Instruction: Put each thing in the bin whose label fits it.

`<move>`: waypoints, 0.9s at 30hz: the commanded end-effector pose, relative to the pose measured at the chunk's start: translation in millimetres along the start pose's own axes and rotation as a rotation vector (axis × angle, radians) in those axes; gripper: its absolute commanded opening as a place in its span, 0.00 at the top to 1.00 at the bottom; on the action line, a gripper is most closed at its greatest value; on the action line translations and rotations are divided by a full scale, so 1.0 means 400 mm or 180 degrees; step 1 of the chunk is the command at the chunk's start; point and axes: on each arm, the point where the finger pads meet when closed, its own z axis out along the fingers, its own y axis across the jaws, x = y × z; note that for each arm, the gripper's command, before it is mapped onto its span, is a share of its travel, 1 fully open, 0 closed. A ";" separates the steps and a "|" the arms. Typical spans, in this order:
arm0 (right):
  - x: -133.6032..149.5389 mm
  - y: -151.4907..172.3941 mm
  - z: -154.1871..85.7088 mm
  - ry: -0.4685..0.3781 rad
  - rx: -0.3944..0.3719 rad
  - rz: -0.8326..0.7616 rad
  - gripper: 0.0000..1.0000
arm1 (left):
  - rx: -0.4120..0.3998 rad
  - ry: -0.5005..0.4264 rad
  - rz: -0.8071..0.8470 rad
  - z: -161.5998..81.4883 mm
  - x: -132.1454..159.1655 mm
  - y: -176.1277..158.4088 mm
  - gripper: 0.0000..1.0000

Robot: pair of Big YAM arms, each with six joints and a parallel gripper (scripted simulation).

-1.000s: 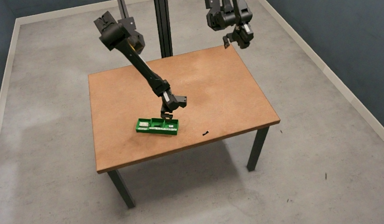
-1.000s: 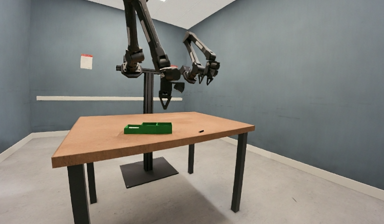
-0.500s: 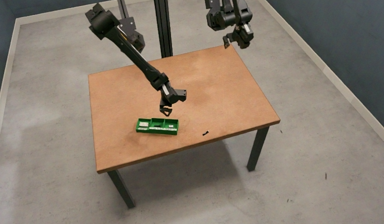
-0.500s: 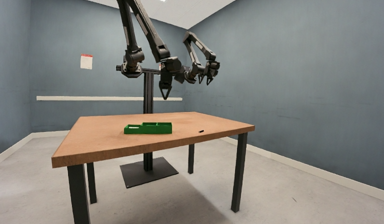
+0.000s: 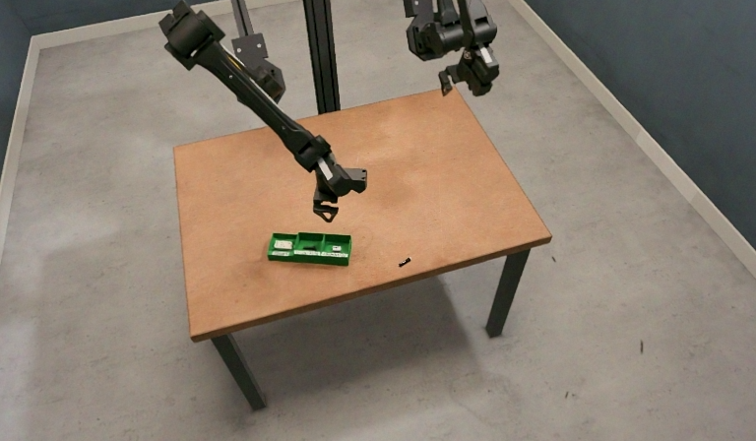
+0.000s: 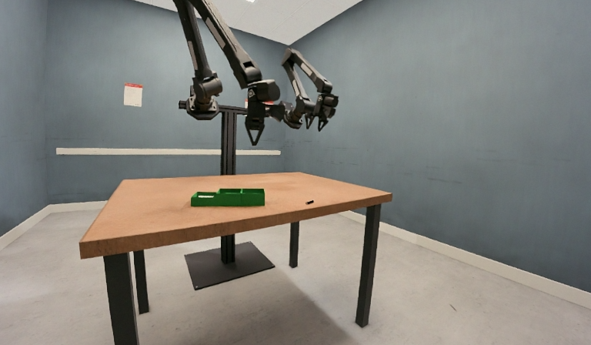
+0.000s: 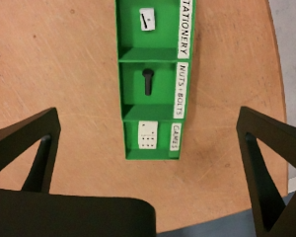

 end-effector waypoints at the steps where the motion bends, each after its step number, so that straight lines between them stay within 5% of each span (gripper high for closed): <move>1: 0.008 0.012 0.004 0.0031 -0.0029 0.0021 0.00 | -0.0008 -0.0152 -0.0003 -0.046 -0.049 0.001 0.00; 27: 0.009 0.008 -0.003 0.0022 -0.0019 0.0020 0.00 | -0.0008 -0.0152 -0.0003 -0.046 -0.049 0.001 0.00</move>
